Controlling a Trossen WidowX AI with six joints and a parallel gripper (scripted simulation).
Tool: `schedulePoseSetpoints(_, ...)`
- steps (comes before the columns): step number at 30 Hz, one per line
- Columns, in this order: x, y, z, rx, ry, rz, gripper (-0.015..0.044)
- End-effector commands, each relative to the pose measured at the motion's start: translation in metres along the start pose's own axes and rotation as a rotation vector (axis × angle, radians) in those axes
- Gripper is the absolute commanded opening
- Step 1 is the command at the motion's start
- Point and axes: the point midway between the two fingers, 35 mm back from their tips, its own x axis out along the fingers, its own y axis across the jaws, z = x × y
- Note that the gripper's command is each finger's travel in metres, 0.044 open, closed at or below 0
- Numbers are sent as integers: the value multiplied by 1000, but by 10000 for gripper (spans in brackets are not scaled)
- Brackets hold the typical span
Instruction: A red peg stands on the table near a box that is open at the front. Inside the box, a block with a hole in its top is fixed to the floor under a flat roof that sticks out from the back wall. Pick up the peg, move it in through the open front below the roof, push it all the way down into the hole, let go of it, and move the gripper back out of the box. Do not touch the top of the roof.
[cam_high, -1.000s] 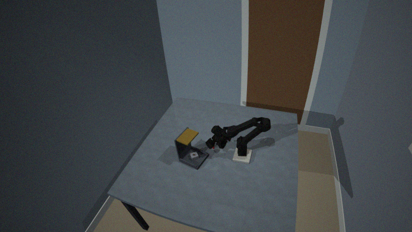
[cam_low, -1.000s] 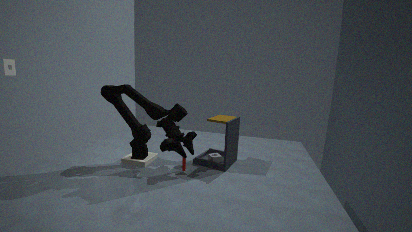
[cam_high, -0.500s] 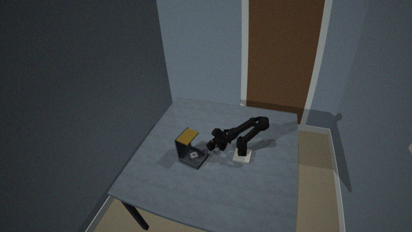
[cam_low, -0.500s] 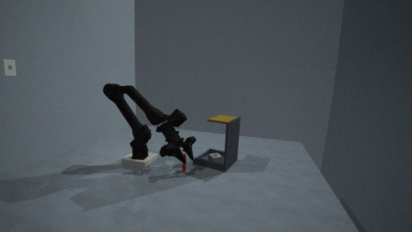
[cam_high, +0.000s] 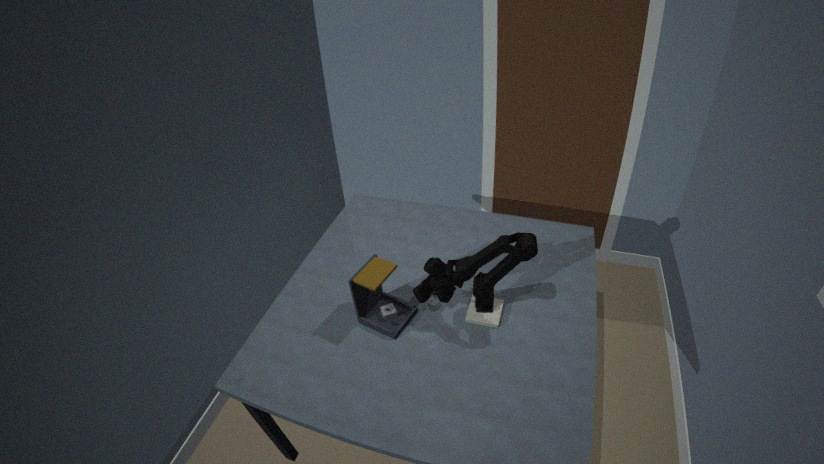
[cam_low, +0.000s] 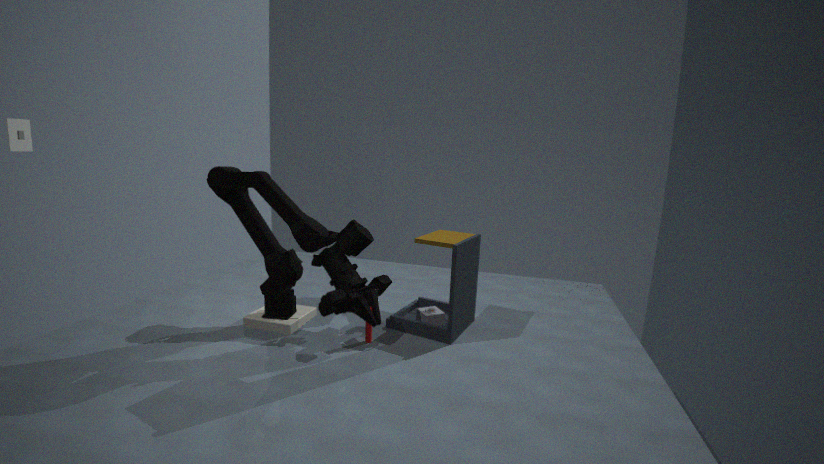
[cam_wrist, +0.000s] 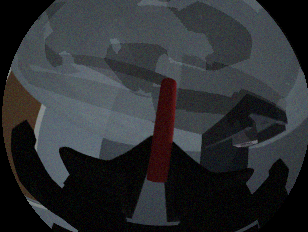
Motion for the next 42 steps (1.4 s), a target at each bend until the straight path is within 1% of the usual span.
schedulePoseSetpoints(1, 0, 0, -1, 1, 2, -1, 16)
schedulePoseSetpoints(4, 0, 0, -1, 1, 2, -1, 0)
schedulePoseSetpoints(30, -33, 2, -39, 5, 5, 3, 0)
schedulePoseSetpoints(42, -34, -10, -42, 1, -2, -6, 0)
